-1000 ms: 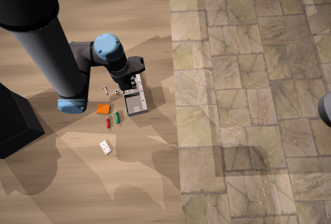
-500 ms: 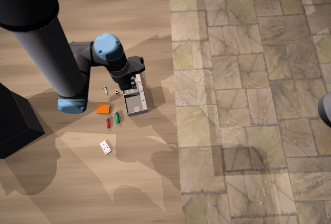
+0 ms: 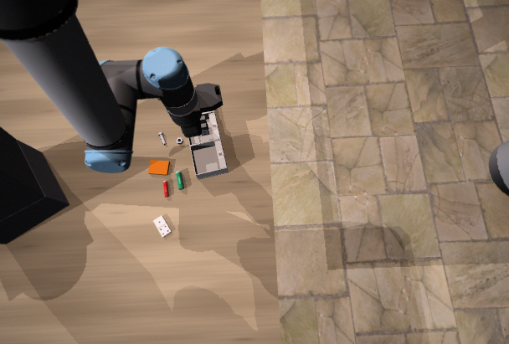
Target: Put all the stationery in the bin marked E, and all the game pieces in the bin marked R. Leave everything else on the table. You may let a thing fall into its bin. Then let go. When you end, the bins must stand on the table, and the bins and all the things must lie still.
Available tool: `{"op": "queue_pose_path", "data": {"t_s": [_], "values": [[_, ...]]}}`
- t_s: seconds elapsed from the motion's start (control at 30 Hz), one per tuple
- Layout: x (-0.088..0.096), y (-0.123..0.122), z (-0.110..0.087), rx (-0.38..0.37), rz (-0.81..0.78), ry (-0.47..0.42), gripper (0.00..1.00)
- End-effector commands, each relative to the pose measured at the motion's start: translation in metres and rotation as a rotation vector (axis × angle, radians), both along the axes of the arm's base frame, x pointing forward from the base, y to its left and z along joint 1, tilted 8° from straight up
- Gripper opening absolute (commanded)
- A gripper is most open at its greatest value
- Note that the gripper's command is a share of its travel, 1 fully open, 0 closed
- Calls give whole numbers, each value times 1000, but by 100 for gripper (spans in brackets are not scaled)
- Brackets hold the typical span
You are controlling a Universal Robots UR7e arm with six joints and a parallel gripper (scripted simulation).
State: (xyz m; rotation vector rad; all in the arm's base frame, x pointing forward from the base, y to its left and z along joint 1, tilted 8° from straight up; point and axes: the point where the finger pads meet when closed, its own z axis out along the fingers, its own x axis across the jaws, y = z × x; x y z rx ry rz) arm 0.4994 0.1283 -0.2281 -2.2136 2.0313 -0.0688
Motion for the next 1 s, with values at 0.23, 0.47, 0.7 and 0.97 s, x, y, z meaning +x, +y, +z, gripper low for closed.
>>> {"op": "queue_pose_path", "data": {"t_s": [0.23, 0.47, 0.7, 0.97], "values": [[-1, -1, 14, 0, 0, -1, 31], [-3, -2, 29, 0, 0, -1, 31], [-5, -3, 47, 0, 0, -1, 31], [-9, 26, 48, 0, 0, -1, 31]]}}
